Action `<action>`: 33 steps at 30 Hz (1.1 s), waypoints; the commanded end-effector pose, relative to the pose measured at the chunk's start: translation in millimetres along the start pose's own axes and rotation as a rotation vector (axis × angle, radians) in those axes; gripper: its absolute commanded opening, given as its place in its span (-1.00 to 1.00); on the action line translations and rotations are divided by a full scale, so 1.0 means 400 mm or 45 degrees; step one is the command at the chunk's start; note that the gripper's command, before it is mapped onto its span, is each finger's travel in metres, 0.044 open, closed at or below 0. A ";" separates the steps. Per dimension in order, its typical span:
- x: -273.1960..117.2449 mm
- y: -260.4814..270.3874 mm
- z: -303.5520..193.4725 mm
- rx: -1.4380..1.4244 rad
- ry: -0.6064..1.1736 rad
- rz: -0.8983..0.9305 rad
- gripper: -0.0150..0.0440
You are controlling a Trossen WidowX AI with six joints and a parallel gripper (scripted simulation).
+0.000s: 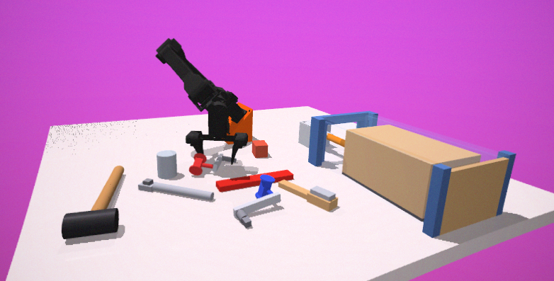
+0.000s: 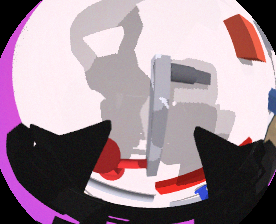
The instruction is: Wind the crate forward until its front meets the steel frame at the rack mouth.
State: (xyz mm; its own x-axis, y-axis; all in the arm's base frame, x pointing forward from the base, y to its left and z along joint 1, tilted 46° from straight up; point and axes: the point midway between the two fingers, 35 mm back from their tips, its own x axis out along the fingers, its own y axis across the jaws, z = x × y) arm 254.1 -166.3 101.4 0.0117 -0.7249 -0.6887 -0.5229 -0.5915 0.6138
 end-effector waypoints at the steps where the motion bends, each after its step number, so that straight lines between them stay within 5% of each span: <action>1: 0.020 -0.002 0.011 -0.014 -0.017 0.001 1.00; 33: 0.014 0.001 0.002 -0.001 -0.004 0.002 0.37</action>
State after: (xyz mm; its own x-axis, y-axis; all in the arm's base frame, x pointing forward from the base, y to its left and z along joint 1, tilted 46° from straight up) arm 253.2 -170.3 97.0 0.0078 -0.7247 -0.6890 -0.5215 -0.5908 0.6156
